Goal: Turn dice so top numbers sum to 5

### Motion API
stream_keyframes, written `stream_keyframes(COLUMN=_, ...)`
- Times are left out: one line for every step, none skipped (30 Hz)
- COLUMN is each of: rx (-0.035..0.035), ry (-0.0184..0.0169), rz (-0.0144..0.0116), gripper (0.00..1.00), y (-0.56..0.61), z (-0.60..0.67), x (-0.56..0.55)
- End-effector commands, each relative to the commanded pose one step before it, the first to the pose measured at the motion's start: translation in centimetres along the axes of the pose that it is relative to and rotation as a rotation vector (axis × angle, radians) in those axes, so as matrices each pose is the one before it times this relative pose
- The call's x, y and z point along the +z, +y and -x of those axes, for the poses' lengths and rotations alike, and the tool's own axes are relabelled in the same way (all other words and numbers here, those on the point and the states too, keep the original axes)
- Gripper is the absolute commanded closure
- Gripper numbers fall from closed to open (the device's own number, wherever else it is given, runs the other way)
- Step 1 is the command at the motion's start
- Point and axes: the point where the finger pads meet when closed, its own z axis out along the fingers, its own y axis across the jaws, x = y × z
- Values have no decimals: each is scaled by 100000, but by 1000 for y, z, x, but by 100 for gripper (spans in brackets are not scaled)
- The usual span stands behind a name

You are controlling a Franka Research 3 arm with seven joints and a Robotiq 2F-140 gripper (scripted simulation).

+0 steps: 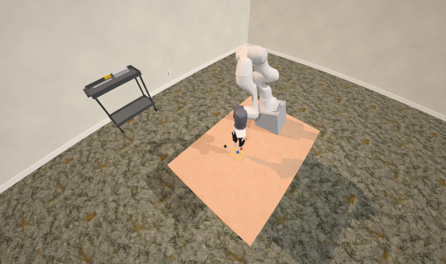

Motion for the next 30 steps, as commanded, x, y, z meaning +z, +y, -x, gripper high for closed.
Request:
stream_keyframes(rx=-921, ry=-1617, rz=754, gripper=0, y=89, z=585, x=35)
stream_keyframes(rx=0, ry=0, rz=0, gripper=0, y=0, z=0, x=0)
stream_keyframes(rx=0, ry=0, rz=0, gripper=0, y=0, z=0, x=0)
stream_keyframes(rx=0, ry=0, rz=0, gripper=0, y=0, z=0, x=0)
stream_keyframes(rx=0, ry=0, rz=0, gripper=0, y=0, z=0, x=0)
stream_keyframes(rx=0, ry=0, rz=0, gripper=0, y=0, z=0, x=0)
stream_keyframes(rx=0, ry=0, rz=0, gripper=0, y=0, z=0, x=0)
stream_keyframes(rx=0, ry=0, rz=0, gripper=0, y=0, z=0, x=0)
stream_keyframes(rx=0, ry=0, rz=0, gripper=0, y=0, z=0, x=0)
stream_keyframes(rx=0, ry=0, rz=0, gripper=0, y=0, z=0, x=0)
stream_keyframes(rx=0, ry=0, rz=0, gripper=0, y=0, z=0, x=0)
stream_keyframes(rx=0, ry=0, rz=0, gripper=0, y=0, z=0, x=0)
stream_keyframes(rx=0, ry=0, rz=0, gripper=0, y=0, z=0, x=0)
stream_keyframes(rx=0, ry=0, rz=0, gripper=0, y=0, z=0, x=0)
stream_keyframes(rx=0, ry=0, rz=0, gripper=0, y=0, z=0, x=0)
stream_keyframes(rx=0, ry=0, rz=0, gripper=0, y=0, z=0, x=0)
stream_keyframes(rx=0, ry=0, rz=0, gripper=0, y=0, z=0, x=0)
stream_keyframes(rx=0, ry=0, rz=0, gripper=0, y=0, z=0, x=0)
stream_keyframes(rx=0, ry=0, rz=0, gripper=0, y=0, z=0, x=0)
stream_keyframes(rx=0, ry=0, rz=0, gripper=0, y=0, z=0, x=0)
stream_keyframes(rx=625, ry=310, rz=-52, gripper=0, y=38, z=-129, x=9)
stream_keyframes(rx=0, ry=0, rz=0, gripper=0, y=0, z=0, x=0)
stream_keyframes(rx=0, ry=0, rz=0, gripper=0, y=0, z=0, x=0)
stream_keyframes(rx=850, ry=-62, rz=-7, gripper=0, y=30, z=5, x=18)
stream_keyframes(rx=2142, ry=-155, rz=-16, gripper=0, y=75, z=12, x=46)
stream_keyframes(rx=3856, ry=-274, rz=-21, gripper=0, y=136, z=17, x=82)
stream_keyframes(rx=5855, ry=-404, rz=-14, gripper=0, y=209, z=15, x=122)
stream_keyframes(rx=6887, ry=-455, rz=10, gripper=0, y=248, z=-1, x=140)
stream_keyframes(rx=1127, ry=-72, rz=4, gripper=0, y=41, z=-3, x=22)
stream_keyframes(rx=3353, ry=-211, rz=16, gripper=0, y=121, z=-12, x=66)
